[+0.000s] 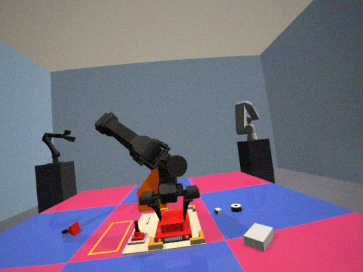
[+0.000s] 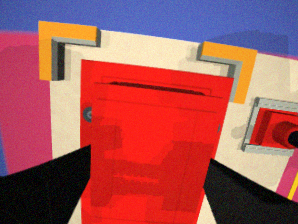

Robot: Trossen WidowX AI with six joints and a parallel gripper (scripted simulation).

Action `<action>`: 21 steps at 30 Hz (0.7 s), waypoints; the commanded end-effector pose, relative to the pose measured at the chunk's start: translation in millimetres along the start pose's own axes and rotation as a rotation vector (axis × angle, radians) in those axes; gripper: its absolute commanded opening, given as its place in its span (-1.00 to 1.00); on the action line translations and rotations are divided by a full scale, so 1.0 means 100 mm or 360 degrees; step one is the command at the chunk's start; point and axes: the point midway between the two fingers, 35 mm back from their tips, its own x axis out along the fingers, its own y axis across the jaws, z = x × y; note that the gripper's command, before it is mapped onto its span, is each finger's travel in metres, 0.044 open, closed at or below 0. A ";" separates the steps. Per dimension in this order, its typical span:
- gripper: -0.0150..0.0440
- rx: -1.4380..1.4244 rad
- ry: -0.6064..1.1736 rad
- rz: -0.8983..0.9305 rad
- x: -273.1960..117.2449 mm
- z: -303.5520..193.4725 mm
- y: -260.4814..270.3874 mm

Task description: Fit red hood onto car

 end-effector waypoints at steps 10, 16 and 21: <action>0.84 0.0000 0.0000 0.0000 0.00 0.00 0.00; 1.00 0.0000 0.0001 0.0003 -0.10 0.01 0.01; 1.00 0.0001 0.0011 0.0005 -0.55 0.03 0.02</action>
